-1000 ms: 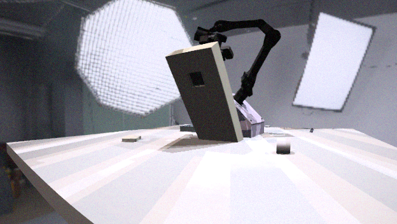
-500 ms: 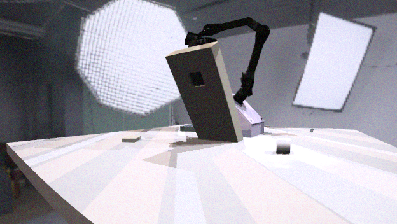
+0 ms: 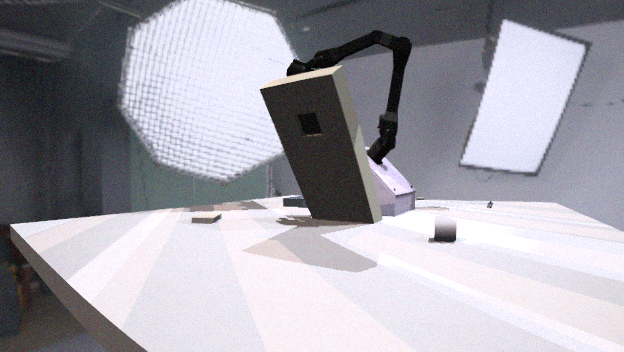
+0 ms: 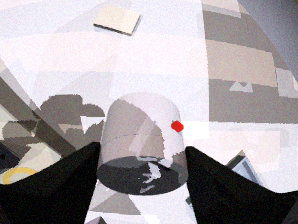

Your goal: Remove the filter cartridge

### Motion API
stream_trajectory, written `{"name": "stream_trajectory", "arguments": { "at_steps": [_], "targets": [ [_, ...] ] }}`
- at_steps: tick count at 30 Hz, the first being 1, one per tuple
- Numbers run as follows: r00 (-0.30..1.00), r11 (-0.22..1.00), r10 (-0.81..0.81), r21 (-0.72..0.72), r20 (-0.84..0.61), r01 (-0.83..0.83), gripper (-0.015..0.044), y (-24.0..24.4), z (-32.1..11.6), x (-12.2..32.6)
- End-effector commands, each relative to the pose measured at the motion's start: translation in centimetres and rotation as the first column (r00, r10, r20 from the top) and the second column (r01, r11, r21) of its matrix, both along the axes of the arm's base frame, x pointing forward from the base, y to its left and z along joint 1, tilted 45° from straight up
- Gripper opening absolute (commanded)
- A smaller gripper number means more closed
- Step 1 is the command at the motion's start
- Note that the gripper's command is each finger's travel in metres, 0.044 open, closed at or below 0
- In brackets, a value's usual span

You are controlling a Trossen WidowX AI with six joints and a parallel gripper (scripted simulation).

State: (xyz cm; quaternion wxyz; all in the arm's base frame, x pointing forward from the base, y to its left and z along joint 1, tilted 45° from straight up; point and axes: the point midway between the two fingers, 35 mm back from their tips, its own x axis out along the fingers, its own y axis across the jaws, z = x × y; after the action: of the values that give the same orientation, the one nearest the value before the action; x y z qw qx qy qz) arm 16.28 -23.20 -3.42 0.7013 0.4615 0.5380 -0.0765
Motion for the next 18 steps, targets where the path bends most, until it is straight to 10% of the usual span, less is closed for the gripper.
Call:
{"name": "stream_trajectory", "arguments": {
  "at_steps": [1, 18],
  "targets": [
    [0.985, 0.991, -0.133, -0.005, -0.114, 0.134, 0.0, -1.2, -2.0, -2.1],
    [0.848, 0.91, -0.41, -0.086, -0.334, 0.406, 0.0, -2.6, -7.7, -8.7]
  ]
}}
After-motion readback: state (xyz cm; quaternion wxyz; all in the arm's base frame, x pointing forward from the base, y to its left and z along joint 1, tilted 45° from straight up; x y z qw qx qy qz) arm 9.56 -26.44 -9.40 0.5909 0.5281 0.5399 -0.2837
